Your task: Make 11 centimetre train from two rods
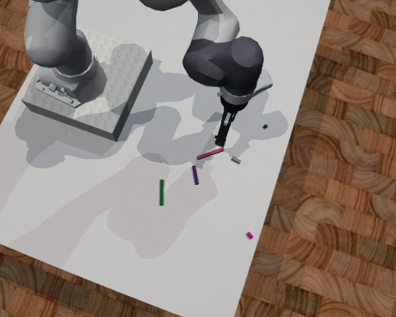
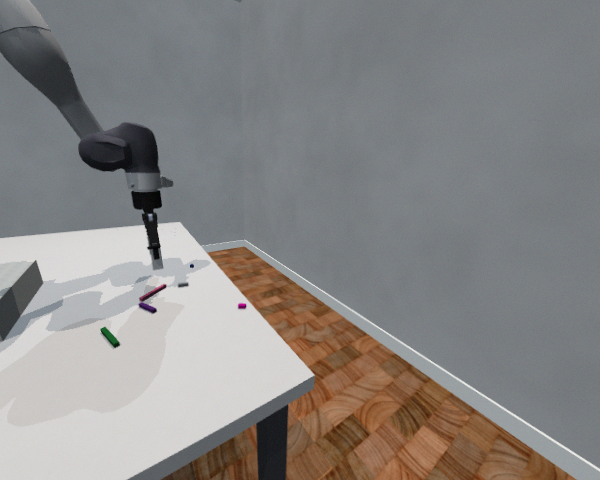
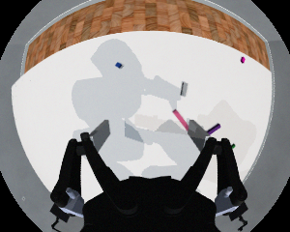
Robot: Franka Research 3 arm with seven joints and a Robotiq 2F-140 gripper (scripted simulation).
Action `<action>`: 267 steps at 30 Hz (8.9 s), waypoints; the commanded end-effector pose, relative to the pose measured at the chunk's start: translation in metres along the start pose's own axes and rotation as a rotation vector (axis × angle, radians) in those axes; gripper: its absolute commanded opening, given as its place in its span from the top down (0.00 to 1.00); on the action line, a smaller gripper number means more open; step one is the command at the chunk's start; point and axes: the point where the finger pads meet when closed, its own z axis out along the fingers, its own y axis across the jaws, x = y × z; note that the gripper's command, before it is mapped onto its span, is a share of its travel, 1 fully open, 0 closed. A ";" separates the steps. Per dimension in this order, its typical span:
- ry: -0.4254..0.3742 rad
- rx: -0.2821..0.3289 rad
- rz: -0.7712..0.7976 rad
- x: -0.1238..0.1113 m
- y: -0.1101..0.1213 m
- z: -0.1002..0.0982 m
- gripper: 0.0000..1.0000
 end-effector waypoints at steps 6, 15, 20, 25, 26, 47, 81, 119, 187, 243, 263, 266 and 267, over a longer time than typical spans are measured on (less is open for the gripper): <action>-0.003 0.002 -0.006 0.000 0.000 0.000 0.00; -0.003 0.002 -0.006 0.000 0.000 0.000 0.00; -0.003 0.002 -0.006 0.000 0.000 0.000 0.00; -0.003 0.002 -0.006 0.000 0.000 0.000 0.00; -0.003 0.002 -0.006 0.000 0.000 0.000 0.00; -0.009 0.001 0.179 0.005 0.018 0.002 0.00; -0.018 -0.004 0.885 0.025 0.088 0.005 0.00; -0.004 -0.001 1.565 0.040 0.160 0.001 0.00; -0.004 -0.001 1.565 0.040 0.160 0.001 0.00; -0.013 0.003 0.796 0.052 0.113 -0.009 0.00; -0.009 0.003 0.421 0.058 0.092 -0.016 0.00; -0.008 0.003 0.364 0.059 0.089 -0.018 0.00; -0.007 0.003 0.345 0.059 0.088 -0.018 0.00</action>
